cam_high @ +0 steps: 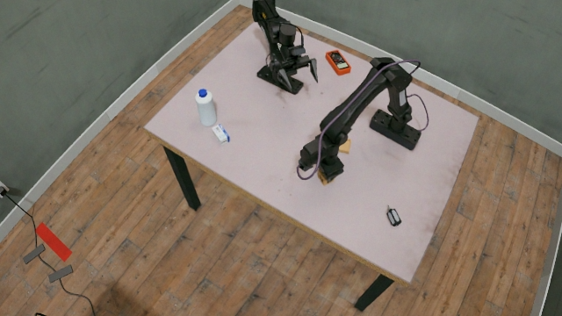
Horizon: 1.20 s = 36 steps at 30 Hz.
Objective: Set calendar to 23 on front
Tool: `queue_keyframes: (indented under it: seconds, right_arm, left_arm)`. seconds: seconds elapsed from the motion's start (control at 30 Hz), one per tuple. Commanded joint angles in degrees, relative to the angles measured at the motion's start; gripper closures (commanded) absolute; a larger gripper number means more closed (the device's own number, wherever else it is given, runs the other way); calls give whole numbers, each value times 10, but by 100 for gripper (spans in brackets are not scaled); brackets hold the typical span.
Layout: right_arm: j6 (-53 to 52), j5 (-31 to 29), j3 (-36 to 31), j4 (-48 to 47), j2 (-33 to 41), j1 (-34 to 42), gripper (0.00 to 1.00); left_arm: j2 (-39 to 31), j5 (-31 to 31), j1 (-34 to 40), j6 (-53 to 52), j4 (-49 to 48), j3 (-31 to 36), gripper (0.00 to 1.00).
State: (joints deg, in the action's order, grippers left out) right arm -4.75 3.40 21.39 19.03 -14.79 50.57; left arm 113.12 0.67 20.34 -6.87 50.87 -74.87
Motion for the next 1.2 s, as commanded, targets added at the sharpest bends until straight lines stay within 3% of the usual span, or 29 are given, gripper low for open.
queue_keyframes:
  seconds: [0.0, 0.67, 0.7, 1.17]
  right_arm:
    - [1, 1, 2, -2, -3, -3, 0]
    - [1, 1, 2, -2, -3, -3, 0]
    - [1, 1, 2, -2, -3, -3, 0]
    - [1, 1, 2, -2, -3, -3, 0]
  left_arm:
    - [8, -7, 5, 3, -17, 13, 31]
    - [22, -7, 5, 3, -39, 26, 31]
    - [22, -7, 5, 3, -39, 26, 39]
    - [23, -7, 0, -2, -38, 19, 53]
